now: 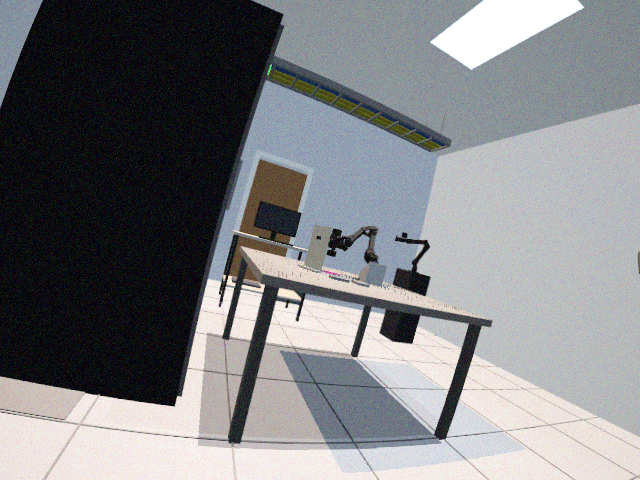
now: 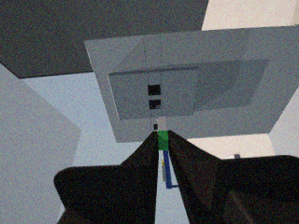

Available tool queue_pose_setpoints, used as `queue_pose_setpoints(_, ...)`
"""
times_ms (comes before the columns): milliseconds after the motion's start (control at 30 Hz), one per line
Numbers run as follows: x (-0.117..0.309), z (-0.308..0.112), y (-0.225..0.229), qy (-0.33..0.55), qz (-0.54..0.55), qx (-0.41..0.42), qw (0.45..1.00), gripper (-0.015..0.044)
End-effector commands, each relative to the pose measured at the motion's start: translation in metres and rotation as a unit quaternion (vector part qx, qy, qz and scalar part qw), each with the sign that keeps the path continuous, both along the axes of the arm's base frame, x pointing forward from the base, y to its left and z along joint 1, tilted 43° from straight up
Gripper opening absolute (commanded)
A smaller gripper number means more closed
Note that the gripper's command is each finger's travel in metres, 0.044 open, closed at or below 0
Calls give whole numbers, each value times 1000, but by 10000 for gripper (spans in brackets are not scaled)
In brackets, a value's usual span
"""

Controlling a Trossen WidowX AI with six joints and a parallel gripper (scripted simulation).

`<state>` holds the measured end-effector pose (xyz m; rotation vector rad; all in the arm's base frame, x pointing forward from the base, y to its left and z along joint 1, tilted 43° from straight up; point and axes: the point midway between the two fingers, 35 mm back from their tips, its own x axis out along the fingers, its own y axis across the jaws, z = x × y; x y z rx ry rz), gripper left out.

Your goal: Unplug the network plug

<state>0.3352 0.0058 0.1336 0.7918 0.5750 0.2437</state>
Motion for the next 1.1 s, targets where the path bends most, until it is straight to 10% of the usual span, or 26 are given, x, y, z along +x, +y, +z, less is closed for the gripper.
queue_pose_setpoints(0, 0, 1, 1, 0, 0, 0, 1000, 0)
queue_pose_setpoints(1067, -22, 20, 21, 49, -103, 7, 993, 0)
